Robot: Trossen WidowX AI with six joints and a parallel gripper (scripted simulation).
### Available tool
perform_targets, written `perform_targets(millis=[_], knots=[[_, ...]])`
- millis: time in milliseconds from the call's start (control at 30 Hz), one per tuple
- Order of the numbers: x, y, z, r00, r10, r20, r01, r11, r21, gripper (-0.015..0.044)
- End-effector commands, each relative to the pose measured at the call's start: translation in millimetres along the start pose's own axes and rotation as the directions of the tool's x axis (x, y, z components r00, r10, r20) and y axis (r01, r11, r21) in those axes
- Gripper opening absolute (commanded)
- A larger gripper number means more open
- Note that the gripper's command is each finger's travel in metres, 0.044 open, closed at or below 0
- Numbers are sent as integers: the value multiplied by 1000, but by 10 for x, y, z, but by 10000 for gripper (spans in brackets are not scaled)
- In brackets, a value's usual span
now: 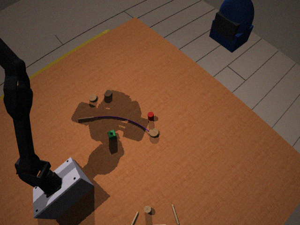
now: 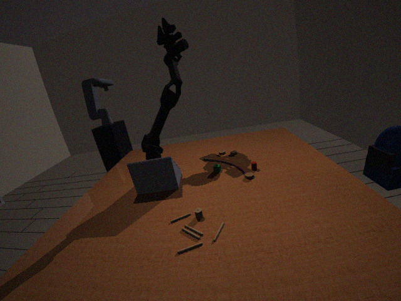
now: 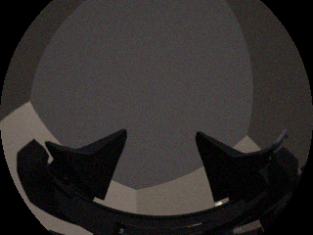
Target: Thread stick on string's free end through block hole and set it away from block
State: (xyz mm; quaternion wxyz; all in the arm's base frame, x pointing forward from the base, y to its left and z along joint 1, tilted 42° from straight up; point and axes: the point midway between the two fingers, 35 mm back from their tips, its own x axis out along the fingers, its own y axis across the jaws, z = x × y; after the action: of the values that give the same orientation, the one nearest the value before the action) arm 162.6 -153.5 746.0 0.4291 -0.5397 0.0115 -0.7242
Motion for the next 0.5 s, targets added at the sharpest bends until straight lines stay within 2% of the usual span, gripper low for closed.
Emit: perform_targets(millis=[0,133,367,467], knots=[[0,0,0,1000,0,0,0,1000,0,426],[2,-133,-76,998,-68,-1,68,998,3,440],[-28,-1046,-829,930,-333,-158,290,926,-242,440],[-94,-1224,-891,912,-386,-142,348,908,-234,440]])
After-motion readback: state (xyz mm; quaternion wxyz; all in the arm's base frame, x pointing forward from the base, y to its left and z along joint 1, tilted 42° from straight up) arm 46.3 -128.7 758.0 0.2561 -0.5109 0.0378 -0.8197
